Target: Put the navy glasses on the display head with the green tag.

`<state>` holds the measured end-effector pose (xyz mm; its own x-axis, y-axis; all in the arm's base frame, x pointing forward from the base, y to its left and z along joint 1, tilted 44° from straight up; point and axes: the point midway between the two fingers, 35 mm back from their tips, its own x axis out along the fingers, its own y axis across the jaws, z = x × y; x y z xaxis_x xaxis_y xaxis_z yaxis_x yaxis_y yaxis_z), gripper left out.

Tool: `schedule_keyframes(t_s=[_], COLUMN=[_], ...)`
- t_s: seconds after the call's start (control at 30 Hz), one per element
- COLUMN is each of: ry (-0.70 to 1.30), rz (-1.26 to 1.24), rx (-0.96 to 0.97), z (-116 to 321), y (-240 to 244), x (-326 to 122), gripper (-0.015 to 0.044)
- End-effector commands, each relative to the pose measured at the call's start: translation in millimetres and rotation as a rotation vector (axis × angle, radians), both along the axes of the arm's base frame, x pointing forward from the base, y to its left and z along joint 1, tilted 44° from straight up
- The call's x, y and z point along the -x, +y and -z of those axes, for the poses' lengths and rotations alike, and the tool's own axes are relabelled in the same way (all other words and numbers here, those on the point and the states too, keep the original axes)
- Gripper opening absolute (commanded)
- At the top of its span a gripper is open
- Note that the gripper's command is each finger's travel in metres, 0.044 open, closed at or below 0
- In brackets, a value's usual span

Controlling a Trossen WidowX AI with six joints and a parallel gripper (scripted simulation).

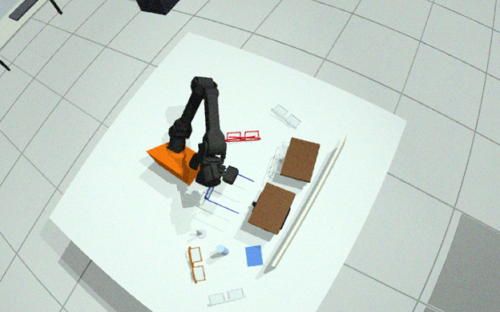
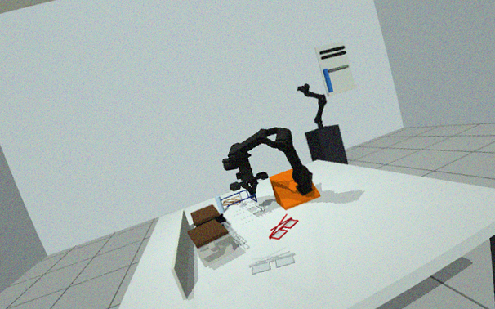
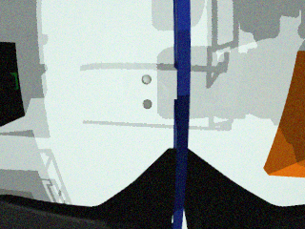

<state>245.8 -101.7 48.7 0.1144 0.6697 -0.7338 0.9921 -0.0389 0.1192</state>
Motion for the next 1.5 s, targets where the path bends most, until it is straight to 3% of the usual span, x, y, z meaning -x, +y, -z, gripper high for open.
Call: schedule_keyframes(t_s=[0.0,1.47], ry=[0.011,0.011], rz=[0.003,0.003], rx=[-0.012,-0.012], z=[4,21], y=[4,20], x=[1,-1], gripper=[0.0000,0.0000])
